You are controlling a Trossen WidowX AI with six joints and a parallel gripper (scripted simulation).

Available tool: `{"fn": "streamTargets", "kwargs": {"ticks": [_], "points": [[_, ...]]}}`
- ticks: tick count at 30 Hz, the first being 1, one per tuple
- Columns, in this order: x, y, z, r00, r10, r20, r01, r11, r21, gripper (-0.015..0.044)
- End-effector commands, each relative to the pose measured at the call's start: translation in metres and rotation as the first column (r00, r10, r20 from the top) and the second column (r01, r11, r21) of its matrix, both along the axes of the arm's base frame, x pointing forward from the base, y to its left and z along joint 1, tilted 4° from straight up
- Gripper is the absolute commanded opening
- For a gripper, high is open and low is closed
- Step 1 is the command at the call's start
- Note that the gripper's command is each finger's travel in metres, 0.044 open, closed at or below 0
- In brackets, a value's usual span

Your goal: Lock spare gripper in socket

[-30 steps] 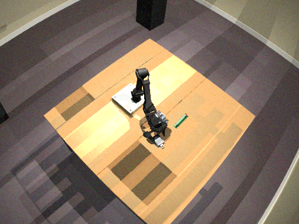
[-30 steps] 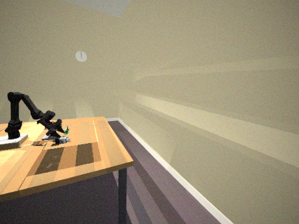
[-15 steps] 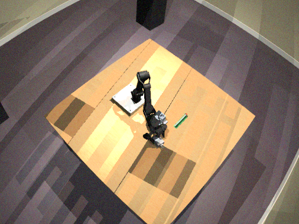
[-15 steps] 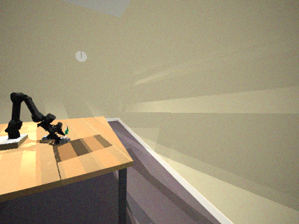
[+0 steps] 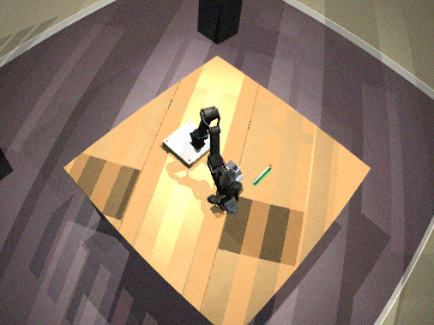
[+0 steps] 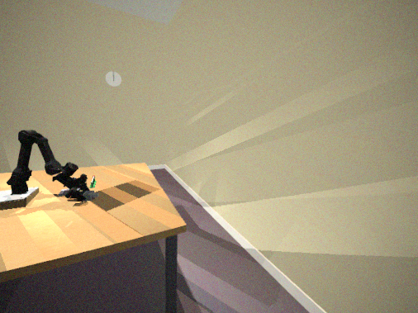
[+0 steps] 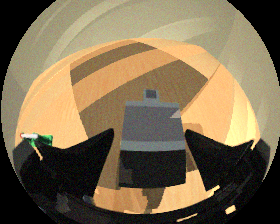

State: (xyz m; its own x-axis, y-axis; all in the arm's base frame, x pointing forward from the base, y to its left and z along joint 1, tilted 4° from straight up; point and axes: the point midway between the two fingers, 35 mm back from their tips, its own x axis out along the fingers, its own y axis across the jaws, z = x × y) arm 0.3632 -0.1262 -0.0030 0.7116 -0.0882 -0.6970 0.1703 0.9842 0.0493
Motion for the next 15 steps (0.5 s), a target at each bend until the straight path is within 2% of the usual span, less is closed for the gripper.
{"fn": "streamTargets", "kwargs": {"ticks": [1, 11, 15], "points": [[-0.0028, 0.0013, -0.0103, 1.0, -0.005, -0.013, 0.005, 1.0, 0.005, 0.044], [-0.003, 0.0014, -0.0113, 1.0, -0.005, -0.013, 0.005, 1.0, 0.005, 0.044], [-0.003, 0.0014, -0.0113, 1.0, -0.005, -0.013, 0.005, 1.0, 0.005, 0.0335]]}}
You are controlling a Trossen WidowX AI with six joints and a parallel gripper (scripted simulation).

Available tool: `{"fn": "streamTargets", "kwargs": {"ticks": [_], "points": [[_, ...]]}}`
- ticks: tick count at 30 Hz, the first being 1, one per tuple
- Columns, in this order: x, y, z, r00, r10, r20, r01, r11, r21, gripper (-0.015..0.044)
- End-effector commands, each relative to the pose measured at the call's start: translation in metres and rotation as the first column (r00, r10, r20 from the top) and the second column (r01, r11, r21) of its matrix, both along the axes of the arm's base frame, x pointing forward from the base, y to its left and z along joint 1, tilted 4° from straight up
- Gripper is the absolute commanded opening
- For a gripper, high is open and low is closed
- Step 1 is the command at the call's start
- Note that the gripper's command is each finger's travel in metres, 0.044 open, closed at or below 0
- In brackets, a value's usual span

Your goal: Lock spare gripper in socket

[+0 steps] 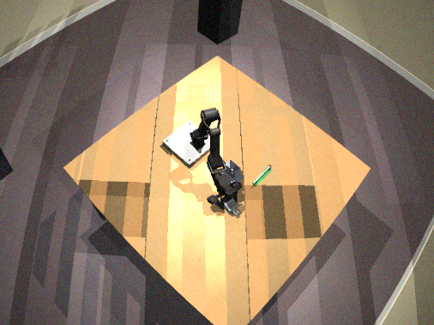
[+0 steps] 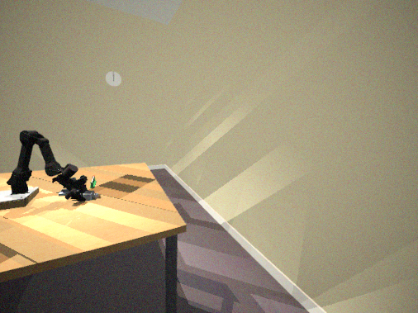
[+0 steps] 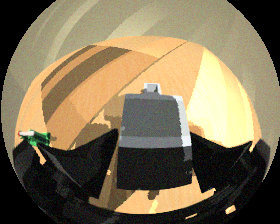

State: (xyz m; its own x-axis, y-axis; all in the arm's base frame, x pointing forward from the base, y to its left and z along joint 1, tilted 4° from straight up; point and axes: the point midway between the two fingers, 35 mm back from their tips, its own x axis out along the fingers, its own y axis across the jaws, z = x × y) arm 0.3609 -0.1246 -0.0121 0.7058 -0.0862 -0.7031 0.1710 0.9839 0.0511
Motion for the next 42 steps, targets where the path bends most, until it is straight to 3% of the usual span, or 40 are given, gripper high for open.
{"fn": "streamTargets", "kwargs": {"ticks": [1, 3, 10, 18, 42], "points": [[-0.001, 0.0, -0.002, 1.0, -0.004, -0.005, 0.004, 1.0, 0.002, 0.0309], [-0.001, 0.0, -0.002, 1.0, -0.004, -0.005, 0.004, 1.0, 0.002, 0.0256], [-0.001, 0.0, -0.002, 1.0, -0.004, -0.005, 0.004, 1.0, 0.002, 0.021], [0.003, -0.003, 0.014, 1.0, -0.004, -0.004, 0.004, 1.0, 0.002, 0.0], [0.001, -0.007, 0.113, 1.0, -0.004, -0.004, 0.004, 1.0, 0.001, 0.0]]}}
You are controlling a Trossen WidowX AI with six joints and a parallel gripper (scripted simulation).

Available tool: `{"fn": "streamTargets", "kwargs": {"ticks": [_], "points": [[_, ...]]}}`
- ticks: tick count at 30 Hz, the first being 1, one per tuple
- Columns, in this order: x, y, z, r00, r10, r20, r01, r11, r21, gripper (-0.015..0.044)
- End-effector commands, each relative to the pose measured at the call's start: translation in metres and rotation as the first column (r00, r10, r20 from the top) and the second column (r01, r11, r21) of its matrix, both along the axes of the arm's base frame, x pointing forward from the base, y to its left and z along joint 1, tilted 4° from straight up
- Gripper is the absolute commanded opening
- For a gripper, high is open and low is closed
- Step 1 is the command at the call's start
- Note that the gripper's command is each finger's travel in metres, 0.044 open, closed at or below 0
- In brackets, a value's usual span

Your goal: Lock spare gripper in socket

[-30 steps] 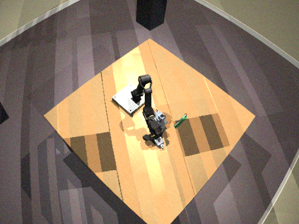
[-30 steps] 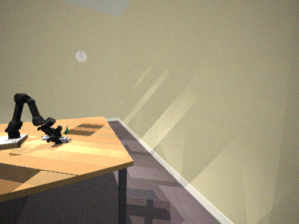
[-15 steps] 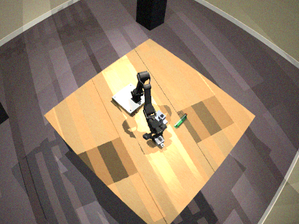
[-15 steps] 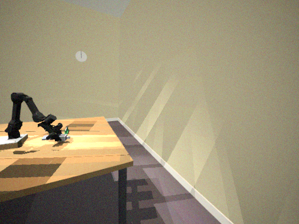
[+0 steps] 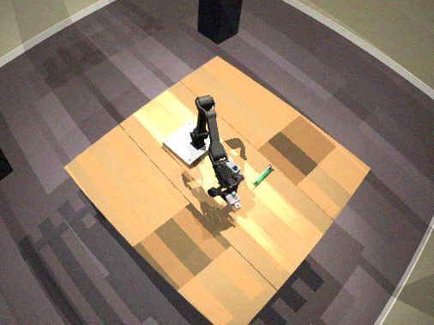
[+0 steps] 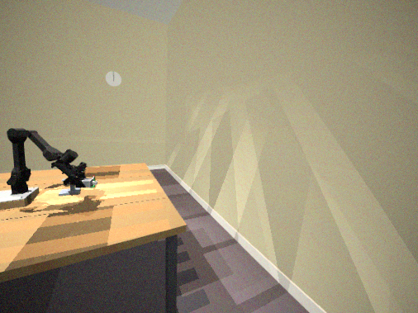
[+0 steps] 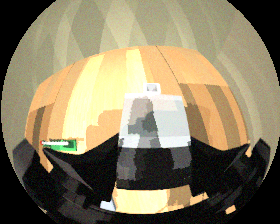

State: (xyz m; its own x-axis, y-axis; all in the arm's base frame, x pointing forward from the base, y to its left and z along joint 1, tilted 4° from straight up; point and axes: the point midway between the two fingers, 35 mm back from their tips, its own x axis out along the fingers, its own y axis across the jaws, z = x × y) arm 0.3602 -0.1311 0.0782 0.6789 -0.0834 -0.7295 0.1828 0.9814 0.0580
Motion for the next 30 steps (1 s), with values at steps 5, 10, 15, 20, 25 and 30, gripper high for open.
{"fn": "streamTargets", "kwargs": {"ticks": [5, 10, 15, 20, 25, 30], "points": [[0.0, 0.0, 0.029, 0.999, 0.006, 0.032, -0.005, 1.0, -0.013, 0.0], [0.0, 0.0, 0.029, 0.999, 0.006, 0.032, -0.005, 1.0, -0.013, 0.0], [0.0, 0.0, 0.029, 0.999, 0.006, 0.032, -0.005, 1.0, -0.013, 0.0], [-0.002, 0.0, 0.021, 1.0, 0.0, 0.01, 0.0, 1.0, -0.004, 0.0], [-0.002, 0.001, 0.021, 1.0, 0.003, 0.005, -0.003, 1.0, -0.007, 0.0], [-0.002, 0.01, 0.018, 0.998, 0.041, -0.052, -0.043, 0.998, -0.04, 0.0]]}}
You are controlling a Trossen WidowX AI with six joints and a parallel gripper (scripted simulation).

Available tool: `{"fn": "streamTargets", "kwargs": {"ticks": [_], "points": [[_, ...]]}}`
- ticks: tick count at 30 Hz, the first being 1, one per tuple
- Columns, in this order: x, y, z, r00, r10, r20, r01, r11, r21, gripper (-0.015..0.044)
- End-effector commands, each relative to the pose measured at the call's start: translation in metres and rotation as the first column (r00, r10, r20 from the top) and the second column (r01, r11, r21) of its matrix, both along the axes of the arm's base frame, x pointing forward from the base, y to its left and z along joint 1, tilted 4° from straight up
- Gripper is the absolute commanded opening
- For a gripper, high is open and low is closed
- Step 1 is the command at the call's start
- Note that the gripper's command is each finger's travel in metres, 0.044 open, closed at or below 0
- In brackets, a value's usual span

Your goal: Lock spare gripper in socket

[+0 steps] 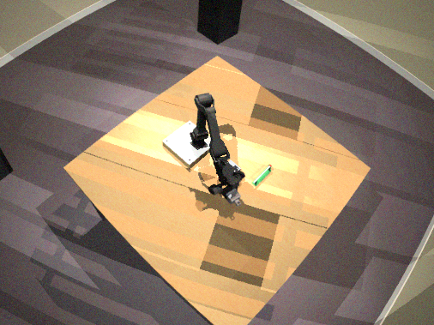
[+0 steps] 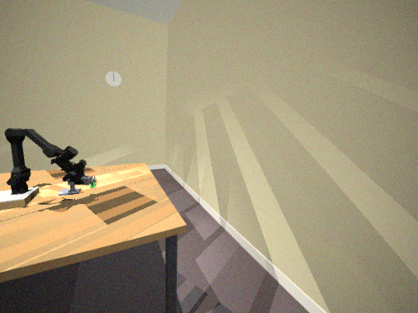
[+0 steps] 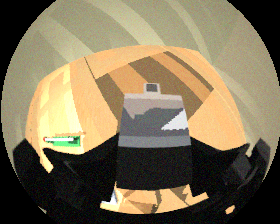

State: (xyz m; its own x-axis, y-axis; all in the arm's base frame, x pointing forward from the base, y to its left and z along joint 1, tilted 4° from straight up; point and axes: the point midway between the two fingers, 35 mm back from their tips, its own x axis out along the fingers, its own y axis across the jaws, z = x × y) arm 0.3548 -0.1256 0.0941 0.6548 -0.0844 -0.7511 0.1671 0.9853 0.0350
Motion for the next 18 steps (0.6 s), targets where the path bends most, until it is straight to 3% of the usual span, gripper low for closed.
{"fn": "streamTargets", "kwargs": {"ticks": [1, 18], "points": [[0.003, 0.007, 0.002, 0.999, 0.035, -0.032, -0.036, 0.999, -0.033, 0.0], [-0.006, 0.047, 0.0, 0.929, 0.216, -0.302, -0.275, 0.947, -0.167, 0.0]]}}
